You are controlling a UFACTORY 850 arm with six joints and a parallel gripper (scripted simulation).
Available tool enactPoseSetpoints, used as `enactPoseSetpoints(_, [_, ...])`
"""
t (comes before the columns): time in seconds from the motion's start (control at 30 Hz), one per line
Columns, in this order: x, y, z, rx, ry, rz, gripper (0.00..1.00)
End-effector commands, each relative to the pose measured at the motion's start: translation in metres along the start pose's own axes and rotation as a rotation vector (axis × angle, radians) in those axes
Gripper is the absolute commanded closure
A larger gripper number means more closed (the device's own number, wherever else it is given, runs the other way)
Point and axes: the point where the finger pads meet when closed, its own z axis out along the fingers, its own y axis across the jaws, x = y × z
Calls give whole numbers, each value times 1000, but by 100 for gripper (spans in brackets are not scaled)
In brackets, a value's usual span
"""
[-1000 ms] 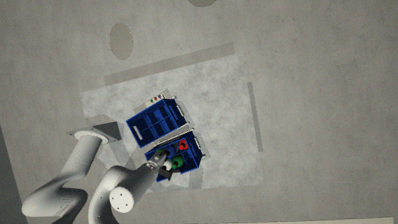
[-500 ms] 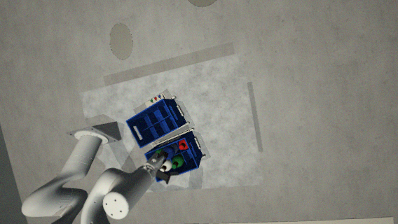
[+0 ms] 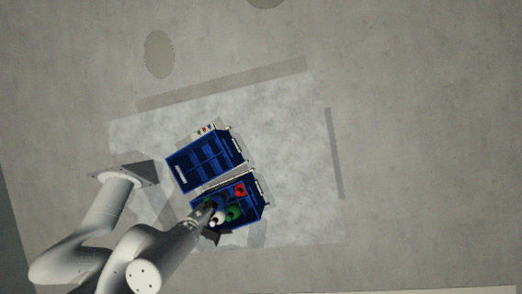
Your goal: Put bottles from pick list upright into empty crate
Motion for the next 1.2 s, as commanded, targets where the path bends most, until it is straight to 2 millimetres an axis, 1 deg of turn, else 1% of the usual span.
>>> enactPoseSetpoints(0.0, [2, -1, -7, 6, 3, 2, 100])
enactPoseSetpoints(1.17, [2, -1, -59, 6, 3, 2, 100])
